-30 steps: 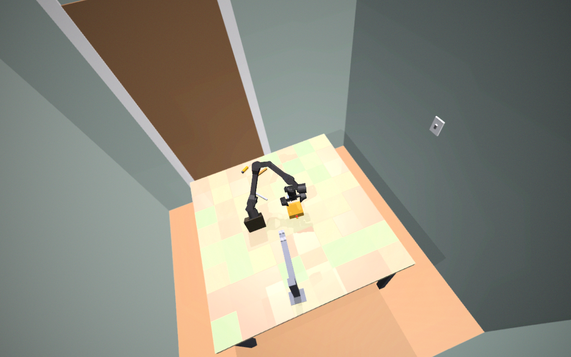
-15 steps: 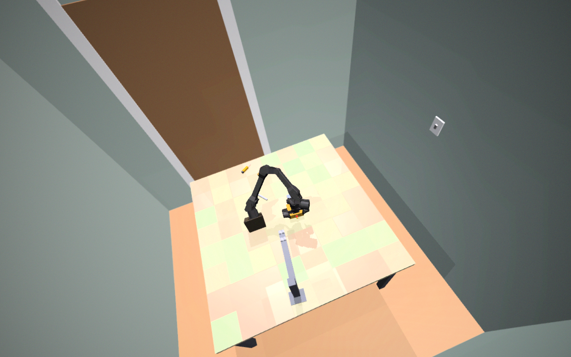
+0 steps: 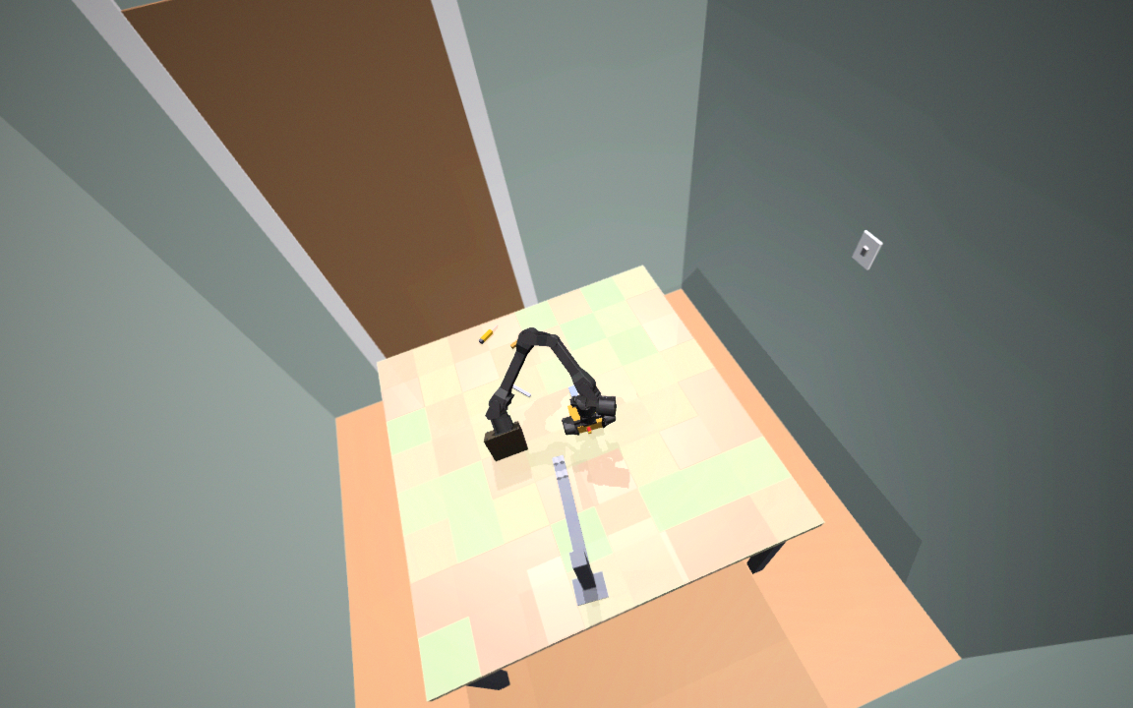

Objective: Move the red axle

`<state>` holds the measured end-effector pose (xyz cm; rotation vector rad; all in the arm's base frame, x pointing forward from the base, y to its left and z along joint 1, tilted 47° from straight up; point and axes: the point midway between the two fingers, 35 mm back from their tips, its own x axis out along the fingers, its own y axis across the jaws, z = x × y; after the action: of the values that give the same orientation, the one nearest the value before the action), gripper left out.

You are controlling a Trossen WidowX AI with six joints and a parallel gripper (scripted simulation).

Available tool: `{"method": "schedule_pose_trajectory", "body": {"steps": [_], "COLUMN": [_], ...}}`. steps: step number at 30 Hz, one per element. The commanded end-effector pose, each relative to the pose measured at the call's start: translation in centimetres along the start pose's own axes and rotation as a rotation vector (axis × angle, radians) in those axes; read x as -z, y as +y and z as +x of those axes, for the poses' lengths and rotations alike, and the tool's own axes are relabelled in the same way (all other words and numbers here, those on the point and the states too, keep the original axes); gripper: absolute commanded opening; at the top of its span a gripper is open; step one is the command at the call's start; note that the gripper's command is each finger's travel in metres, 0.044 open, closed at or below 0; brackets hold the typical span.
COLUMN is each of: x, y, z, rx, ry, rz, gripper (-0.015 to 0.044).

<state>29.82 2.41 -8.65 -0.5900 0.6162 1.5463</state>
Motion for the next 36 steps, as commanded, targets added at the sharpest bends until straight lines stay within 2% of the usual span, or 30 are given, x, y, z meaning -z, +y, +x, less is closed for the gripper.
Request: {"method": "schedule_pose_trajectory", "body": {"steps": [1,14,22,36], "x": [0.0,-0.1,-0.1,-0.1], "y": [0.4,0.5,0.5,0.3], "z": [0.9,3.0,3.0,2.9], "rx": [-0.008,-0.009,-0.009,-0.006], "ry": [-0.009,-0.012,-0.012,-0.006], "rz": [0.015,0.015,0.015,0.005], "gripper": [0.0440,0.0440,0.0440,0.0072]}}
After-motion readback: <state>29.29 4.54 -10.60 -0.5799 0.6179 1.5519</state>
